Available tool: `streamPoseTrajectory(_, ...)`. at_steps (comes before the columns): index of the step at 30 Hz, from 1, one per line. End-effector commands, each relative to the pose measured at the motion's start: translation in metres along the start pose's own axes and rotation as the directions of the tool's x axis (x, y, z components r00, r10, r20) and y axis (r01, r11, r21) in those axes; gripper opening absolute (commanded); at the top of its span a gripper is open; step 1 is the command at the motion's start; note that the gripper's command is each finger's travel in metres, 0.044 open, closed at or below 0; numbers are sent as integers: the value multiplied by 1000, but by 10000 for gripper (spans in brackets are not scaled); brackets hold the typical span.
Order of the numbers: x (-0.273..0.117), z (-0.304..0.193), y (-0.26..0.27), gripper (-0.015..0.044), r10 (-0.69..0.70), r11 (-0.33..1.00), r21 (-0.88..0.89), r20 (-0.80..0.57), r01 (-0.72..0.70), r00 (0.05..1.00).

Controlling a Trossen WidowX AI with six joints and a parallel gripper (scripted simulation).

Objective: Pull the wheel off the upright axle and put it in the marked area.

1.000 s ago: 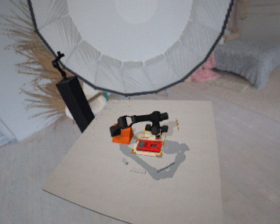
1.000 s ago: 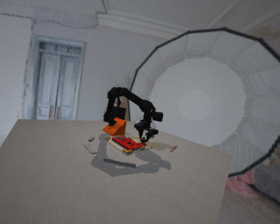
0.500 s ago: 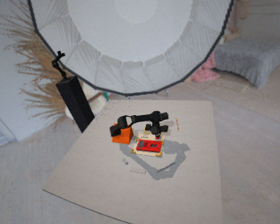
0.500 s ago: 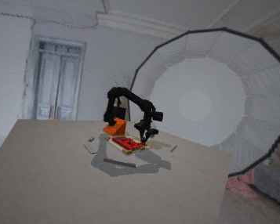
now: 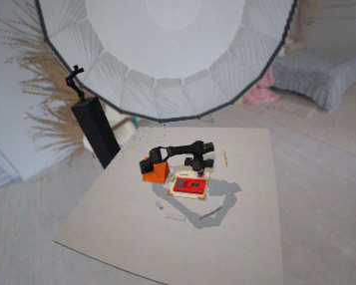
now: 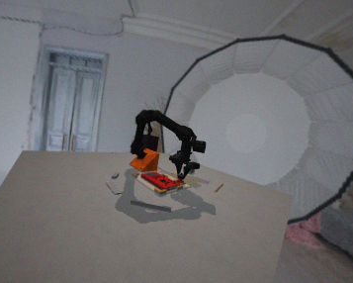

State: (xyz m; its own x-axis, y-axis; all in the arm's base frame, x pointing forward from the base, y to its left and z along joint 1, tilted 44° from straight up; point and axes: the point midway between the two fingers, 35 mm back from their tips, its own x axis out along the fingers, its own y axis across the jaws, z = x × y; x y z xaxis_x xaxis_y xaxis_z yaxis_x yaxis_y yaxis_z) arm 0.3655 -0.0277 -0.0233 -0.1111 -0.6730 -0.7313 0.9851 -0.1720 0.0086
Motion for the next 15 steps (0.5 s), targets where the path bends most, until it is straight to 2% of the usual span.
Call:
streamPoseTrajectory(1, -2, 0, 0, 0, 0, 1000, 5, -2, 0, 1000)
streamPoseTrajectory(15, -7, 0, 0, 0, 1, 1000, 4, -2, -1, 1000)
